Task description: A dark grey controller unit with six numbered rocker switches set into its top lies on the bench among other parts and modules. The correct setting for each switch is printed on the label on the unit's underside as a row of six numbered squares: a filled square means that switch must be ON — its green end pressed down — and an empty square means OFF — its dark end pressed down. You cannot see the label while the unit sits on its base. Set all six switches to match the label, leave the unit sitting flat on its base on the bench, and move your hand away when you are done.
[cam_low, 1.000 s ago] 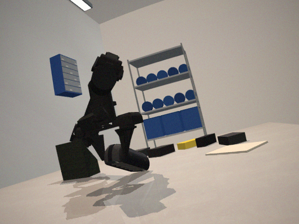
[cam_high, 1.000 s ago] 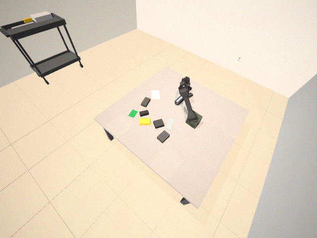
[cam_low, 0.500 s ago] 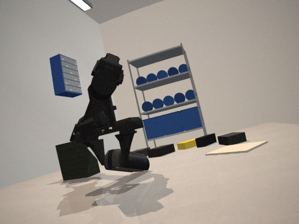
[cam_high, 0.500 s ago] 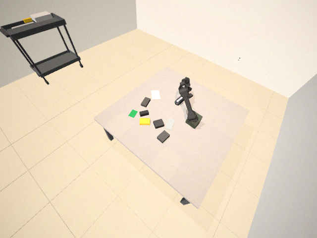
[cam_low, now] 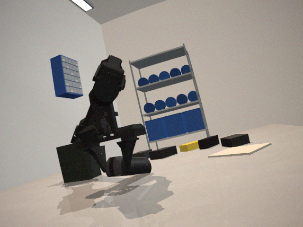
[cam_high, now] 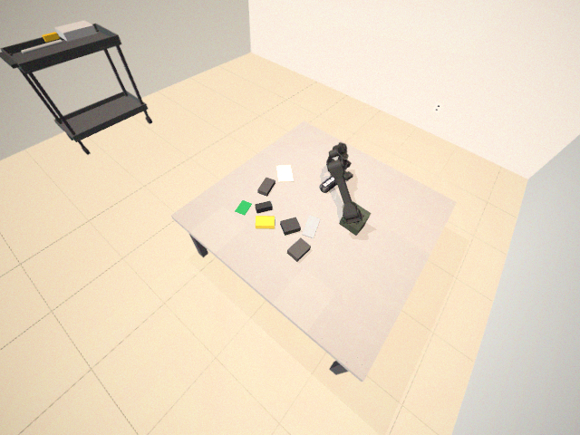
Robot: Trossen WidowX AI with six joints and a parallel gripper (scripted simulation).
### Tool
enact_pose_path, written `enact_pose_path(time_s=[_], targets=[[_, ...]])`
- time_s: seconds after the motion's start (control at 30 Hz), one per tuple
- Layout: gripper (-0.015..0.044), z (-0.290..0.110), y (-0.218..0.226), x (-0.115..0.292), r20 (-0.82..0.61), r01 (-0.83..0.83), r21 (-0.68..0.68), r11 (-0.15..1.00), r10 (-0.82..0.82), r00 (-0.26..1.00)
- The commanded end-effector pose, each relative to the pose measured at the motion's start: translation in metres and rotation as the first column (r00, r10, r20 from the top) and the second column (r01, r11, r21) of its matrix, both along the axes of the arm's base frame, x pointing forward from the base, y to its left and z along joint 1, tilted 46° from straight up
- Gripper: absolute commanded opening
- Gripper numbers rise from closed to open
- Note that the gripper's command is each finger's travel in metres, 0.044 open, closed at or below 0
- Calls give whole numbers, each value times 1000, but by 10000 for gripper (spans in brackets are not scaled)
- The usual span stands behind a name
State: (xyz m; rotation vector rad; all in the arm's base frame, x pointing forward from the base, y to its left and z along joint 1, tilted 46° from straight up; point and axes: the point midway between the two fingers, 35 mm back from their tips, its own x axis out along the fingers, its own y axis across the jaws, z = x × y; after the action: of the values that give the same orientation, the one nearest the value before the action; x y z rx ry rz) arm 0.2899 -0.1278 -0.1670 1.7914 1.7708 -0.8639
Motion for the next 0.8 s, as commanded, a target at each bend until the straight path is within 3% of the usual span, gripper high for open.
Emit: enact_pose_path(time_s=[0.0, 0.77], targets=[[338, -2, 4, 0, -2, 4, 9, 1000, -4, 1000], [338, -16, 15, -1, -2, 4, 10, 1000, -4, 1000]])
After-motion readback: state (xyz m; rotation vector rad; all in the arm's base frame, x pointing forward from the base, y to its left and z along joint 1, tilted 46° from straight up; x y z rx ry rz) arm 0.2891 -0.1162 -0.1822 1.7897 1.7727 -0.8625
